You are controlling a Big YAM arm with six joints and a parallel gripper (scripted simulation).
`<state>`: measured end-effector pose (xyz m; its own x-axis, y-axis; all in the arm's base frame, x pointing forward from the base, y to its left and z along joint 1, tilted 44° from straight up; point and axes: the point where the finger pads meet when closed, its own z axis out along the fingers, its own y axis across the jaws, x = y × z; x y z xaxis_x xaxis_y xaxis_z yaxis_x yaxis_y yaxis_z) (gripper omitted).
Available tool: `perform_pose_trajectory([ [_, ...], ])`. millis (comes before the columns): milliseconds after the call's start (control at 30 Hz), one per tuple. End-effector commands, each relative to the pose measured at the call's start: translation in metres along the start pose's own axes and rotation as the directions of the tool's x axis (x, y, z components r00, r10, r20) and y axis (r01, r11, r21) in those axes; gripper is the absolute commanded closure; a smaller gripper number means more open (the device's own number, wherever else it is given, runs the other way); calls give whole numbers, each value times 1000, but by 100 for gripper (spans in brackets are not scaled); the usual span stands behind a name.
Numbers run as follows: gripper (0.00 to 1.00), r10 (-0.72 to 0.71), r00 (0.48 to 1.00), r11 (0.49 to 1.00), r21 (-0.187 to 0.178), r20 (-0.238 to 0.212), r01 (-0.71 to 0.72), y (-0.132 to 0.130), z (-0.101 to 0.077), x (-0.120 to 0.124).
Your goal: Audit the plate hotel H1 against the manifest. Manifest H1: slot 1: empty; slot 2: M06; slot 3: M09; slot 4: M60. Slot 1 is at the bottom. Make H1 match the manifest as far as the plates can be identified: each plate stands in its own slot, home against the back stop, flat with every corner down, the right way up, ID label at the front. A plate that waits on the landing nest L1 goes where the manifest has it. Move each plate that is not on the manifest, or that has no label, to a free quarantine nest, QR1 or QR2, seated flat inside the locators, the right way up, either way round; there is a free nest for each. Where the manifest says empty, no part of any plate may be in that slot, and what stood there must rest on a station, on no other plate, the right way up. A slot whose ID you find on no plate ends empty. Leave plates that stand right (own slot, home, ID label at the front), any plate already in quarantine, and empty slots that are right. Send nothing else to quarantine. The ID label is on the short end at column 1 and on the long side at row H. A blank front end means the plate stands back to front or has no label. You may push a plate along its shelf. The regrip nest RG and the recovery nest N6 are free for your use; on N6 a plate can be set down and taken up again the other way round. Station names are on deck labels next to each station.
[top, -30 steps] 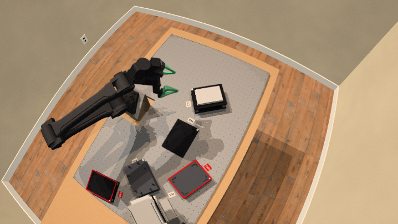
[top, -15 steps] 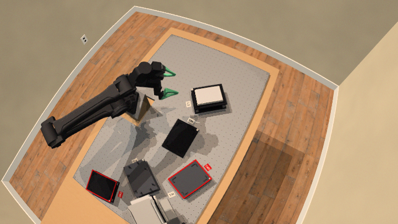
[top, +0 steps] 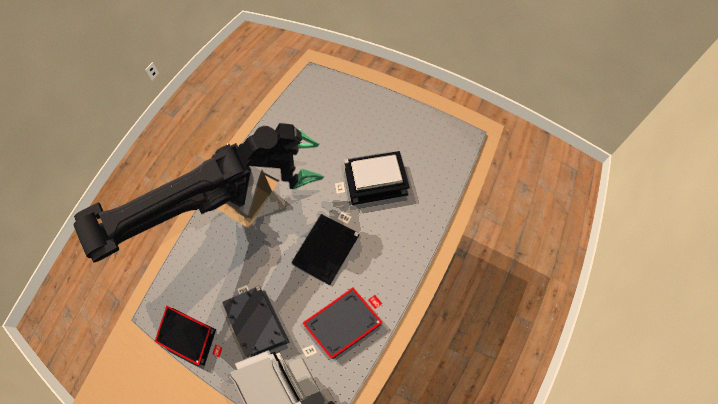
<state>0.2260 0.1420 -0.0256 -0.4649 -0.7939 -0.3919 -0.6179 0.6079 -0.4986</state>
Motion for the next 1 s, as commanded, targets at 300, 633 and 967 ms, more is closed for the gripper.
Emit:
perform_pose_trajectory([
  [300, 0, -1, 1000, 1000, 9, 20, 1, -5, 19, 21],
  [633, 0, 8, 999, 1000, 12, 43, -9, -5, 24, 12],
  [967, 0, 8, 999, 1000, 12, 43, -9, -5, 24, 12],
])
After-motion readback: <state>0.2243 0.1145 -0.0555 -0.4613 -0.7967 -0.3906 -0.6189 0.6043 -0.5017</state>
